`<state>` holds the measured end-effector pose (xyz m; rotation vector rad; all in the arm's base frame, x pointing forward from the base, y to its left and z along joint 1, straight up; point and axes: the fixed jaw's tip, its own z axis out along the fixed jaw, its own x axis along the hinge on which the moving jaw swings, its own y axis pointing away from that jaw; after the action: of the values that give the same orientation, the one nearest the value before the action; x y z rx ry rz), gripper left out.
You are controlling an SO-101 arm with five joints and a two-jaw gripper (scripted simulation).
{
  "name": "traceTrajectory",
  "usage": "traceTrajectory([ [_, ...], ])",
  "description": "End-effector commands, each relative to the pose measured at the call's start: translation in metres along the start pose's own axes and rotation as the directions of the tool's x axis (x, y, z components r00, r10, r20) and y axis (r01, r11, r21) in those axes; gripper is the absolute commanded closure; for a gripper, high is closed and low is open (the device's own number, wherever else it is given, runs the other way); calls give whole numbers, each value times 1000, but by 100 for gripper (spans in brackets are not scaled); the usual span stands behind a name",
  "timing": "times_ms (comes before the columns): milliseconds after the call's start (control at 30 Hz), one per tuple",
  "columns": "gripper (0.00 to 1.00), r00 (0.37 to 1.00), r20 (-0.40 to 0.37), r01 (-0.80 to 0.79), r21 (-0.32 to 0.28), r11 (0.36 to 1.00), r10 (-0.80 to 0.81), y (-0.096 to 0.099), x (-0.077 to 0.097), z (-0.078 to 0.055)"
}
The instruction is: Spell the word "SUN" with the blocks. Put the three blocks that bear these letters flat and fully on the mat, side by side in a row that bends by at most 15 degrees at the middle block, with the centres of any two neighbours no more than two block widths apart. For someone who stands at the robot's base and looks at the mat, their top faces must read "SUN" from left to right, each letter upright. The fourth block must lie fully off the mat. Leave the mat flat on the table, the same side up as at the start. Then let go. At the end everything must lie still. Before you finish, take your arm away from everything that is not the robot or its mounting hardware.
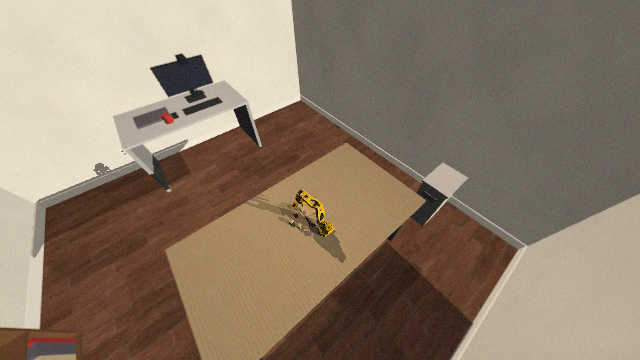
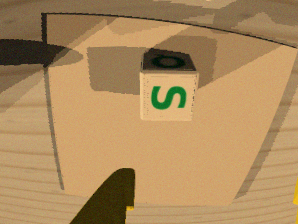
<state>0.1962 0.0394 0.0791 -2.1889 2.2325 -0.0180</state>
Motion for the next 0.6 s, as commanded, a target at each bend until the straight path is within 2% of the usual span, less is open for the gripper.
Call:
traceTrajectory([
  [0,67,1000,28,-2,121,993,-2,-7,-3,-21],
  [233,68,998,67,-10,301,954,-10,-8,-3,-55],
  [300,68,998,67,-10,301,954,-10,-8,-3,-55],
  [433,68,996,91,-20,409,912,-20,-6,-2,-76],
  [567,68,994,108,-28,485,874,-28,-2,-1,-91],
])
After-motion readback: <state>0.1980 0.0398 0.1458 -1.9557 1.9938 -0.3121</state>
